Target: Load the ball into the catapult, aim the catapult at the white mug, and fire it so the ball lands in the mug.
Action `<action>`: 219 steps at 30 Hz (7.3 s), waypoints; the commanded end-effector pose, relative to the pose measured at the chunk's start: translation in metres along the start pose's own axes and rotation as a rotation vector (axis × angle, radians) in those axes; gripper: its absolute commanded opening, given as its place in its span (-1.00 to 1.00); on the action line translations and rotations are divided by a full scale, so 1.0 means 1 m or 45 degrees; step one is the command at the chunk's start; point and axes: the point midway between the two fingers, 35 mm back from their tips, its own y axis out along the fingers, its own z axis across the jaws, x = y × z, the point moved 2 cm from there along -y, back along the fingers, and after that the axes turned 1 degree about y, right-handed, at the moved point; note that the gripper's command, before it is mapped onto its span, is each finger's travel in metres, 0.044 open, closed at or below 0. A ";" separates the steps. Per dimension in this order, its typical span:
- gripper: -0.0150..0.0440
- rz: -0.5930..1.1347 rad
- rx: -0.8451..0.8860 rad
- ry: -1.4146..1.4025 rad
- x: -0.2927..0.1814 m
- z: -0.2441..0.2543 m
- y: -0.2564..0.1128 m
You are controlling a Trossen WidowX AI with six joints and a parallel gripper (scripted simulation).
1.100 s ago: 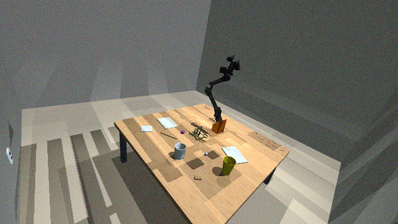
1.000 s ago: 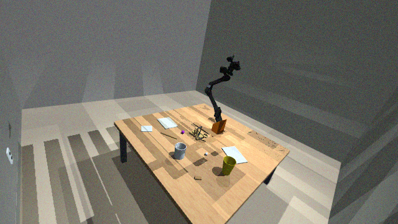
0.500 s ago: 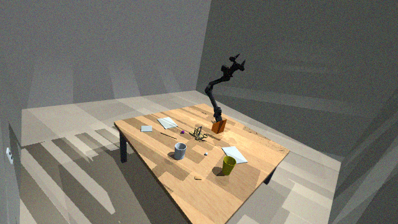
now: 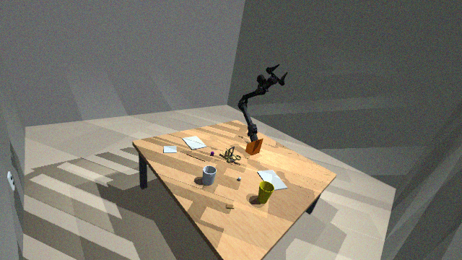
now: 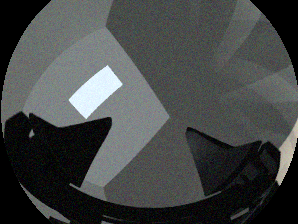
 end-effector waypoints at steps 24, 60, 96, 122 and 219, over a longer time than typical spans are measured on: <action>1.00 -1.112 -0.069 -0.187 0.232 0.036 -0.101; 1.00 -2.523 -0.526 0.033 0.353 0.037 -0.403; 1.00 -3.131 -1.398 0.647 0.275 -0.019 -0.622; 1.00 -3.133 -1.399 0.646 0.282 -0.039 -0.658; -0.49 -2.267 -2.434 0.303 0.389 -0.080 -0.618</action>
